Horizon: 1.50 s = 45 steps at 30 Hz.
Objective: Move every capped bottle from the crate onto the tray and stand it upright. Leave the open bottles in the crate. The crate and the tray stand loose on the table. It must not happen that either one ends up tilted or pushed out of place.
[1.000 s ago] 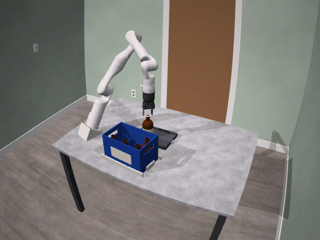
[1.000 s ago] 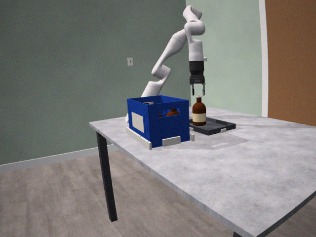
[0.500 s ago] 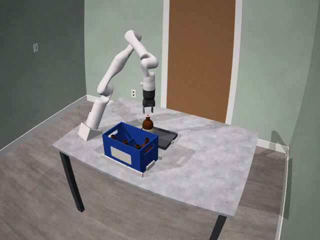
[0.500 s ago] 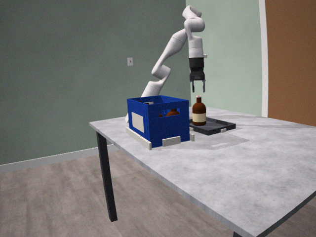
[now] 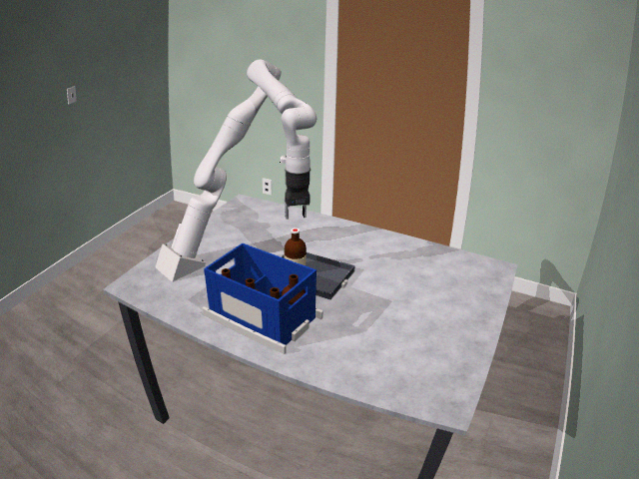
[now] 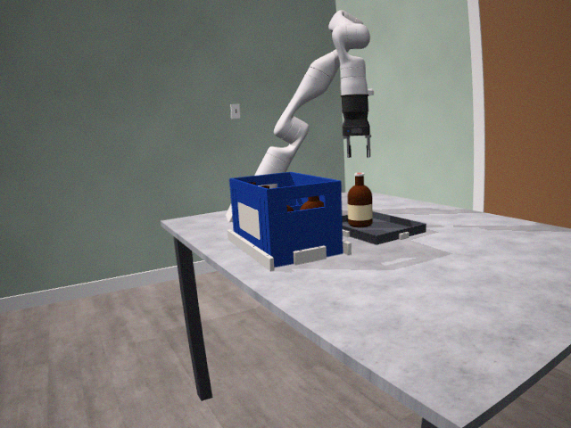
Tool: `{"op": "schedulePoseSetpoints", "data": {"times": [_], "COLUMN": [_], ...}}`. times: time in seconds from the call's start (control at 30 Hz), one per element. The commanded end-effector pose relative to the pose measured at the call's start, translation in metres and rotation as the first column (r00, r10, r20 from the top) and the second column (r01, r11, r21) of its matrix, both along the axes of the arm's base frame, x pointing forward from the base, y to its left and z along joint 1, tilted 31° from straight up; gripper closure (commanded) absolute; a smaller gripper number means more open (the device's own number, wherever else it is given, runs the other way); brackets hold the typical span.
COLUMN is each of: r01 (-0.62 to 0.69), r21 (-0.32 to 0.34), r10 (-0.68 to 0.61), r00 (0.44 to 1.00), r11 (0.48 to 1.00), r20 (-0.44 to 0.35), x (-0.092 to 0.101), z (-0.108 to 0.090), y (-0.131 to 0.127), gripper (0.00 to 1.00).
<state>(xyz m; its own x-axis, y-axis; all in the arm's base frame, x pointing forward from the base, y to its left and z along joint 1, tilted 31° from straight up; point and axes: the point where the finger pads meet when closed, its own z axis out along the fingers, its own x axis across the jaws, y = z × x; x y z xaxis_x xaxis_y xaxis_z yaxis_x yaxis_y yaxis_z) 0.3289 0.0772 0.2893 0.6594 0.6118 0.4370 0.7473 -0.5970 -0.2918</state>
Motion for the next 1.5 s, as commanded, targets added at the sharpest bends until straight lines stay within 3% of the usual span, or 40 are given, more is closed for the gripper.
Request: {"op": "schedulePoseSetpoints", "data": {"times": [0.0,0.7,1.47], "r01": [0.01,0.01,0.004], "r21": [-0.005,-0.005,0.0], "r10": [-0.01,-0.01,-0.004], "r00": [1.0,1.0,1.0], "r11": [1.0,1.0,1.0], "r20": [0.006,0.006,0.008], "x": [0.001,-0.002,-0.002], "z": [0.012,0.049,0.049], "y": [-0.01,-0.032,-0.031], "gripper": [0.0,0.0,0.0]}}
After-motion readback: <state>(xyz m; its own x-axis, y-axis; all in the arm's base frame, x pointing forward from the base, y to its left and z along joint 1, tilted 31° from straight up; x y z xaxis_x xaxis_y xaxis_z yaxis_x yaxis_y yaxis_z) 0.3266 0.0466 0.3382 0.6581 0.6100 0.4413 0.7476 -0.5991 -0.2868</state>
